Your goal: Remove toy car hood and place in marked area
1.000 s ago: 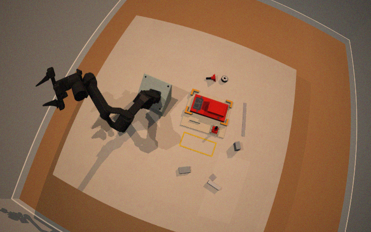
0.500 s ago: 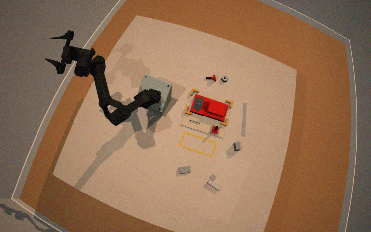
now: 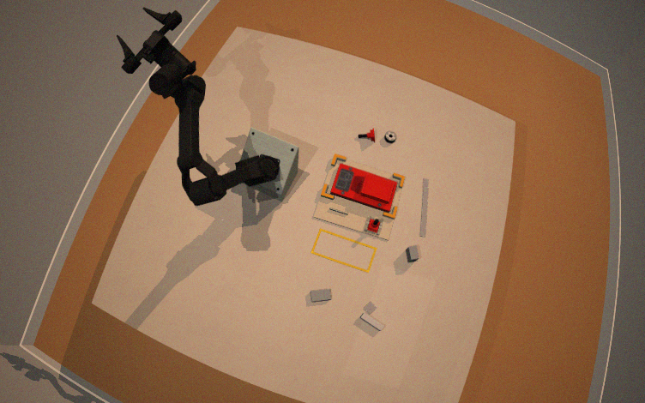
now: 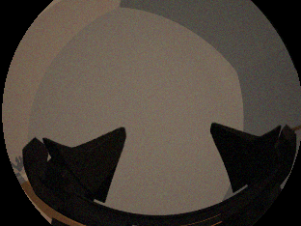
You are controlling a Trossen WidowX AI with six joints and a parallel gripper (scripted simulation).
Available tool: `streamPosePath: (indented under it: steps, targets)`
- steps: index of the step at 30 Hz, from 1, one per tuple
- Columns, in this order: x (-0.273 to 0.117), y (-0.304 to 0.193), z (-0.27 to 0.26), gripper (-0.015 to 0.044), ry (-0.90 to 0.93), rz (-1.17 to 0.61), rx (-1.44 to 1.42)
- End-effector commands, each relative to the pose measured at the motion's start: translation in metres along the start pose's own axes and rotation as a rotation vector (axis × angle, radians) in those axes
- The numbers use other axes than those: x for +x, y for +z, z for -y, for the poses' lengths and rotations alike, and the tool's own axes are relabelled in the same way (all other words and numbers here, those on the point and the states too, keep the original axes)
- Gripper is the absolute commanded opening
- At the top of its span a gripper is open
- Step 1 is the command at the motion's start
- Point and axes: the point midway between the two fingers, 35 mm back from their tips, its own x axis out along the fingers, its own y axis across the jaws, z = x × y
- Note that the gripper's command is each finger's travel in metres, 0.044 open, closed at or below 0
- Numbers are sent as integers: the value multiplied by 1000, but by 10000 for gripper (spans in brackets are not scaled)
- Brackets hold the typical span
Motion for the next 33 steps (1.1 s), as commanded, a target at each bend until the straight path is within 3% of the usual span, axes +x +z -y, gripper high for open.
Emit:
streamPosePath:
  steps: [1,14,25,33]
  targets:
    - [-7,5,49,440,-140,-9,9]
    - [-86,7,218,440,-666,-81,65]
    - [-204,7,326,440,-1120,-127,125]
    - [-287,10,367,440,-1361,-129,169]
